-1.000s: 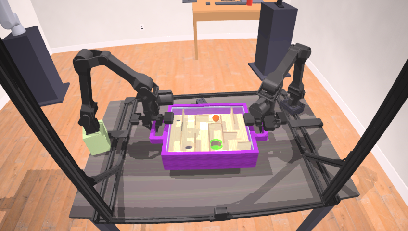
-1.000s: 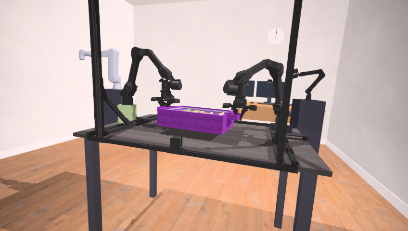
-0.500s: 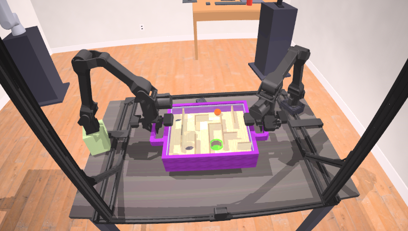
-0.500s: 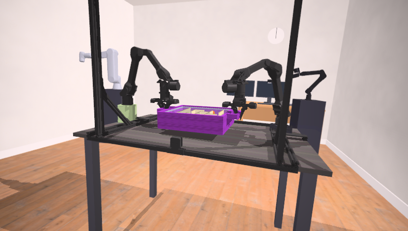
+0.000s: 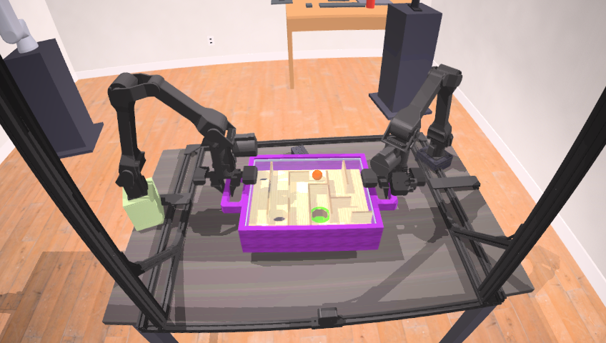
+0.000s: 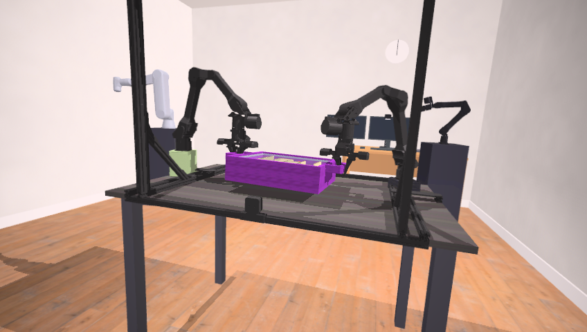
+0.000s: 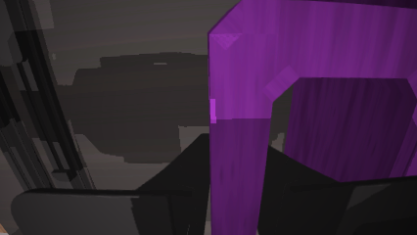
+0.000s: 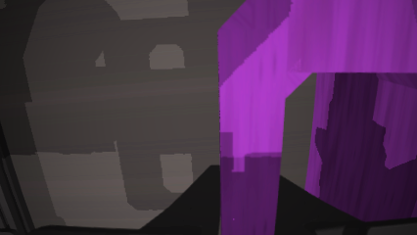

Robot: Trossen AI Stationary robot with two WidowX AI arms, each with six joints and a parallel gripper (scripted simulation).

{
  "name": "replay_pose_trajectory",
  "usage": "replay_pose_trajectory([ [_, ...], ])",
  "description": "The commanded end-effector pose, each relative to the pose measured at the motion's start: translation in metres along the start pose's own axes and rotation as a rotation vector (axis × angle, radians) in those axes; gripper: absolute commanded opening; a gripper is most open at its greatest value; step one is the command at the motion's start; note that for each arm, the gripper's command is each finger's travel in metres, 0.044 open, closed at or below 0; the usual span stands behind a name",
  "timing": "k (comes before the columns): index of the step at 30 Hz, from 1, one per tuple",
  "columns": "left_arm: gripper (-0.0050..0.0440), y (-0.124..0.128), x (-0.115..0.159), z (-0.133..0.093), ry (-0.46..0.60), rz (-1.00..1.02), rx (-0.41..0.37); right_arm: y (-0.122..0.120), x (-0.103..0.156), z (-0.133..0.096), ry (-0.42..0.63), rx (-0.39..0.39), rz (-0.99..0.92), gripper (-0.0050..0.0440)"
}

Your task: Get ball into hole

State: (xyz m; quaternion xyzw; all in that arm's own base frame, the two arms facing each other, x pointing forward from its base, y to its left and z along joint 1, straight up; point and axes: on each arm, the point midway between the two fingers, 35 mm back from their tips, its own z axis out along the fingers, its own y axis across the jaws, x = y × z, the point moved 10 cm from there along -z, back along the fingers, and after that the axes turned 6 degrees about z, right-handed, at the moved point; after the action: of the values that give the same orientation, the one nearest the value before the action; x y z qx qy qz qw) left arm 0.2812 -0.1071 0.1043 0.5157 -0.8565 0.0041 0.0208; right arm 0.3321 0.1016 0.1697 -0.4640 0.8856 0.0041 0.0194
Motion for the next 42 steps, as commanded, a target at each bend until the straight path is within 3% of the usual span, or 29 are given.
replay_pose_trajectory([
  [1, 0.0020, -0.004, -0.002, -0.004, 0.007, 0.000, -0.008, 0.004, 0.002, 0.001, -0.009, 0.012, -0.001, 0.0020],
  [25, 0.0020, 0.003, 0.009, 0.010, -0.071, 0.000, 0.044, -0.004, -0.009, -0.012, 0.069, -0.041, 0.000, 0.0020],
  [30, 0.0020, 0.002, 0.001, 0.006, -0.018, 0.001, 0.032, -0.002, -0.002, -0.009, 0.016, -0.028, 0.001, 0.0020],
  [42, 0.0020, -0.006, 0.000, -0.008, -0.006, -0.001, -0.025, 0.006, 0.001, 0.005, 0.004, 0.029, -0.001, 0.0020],
])
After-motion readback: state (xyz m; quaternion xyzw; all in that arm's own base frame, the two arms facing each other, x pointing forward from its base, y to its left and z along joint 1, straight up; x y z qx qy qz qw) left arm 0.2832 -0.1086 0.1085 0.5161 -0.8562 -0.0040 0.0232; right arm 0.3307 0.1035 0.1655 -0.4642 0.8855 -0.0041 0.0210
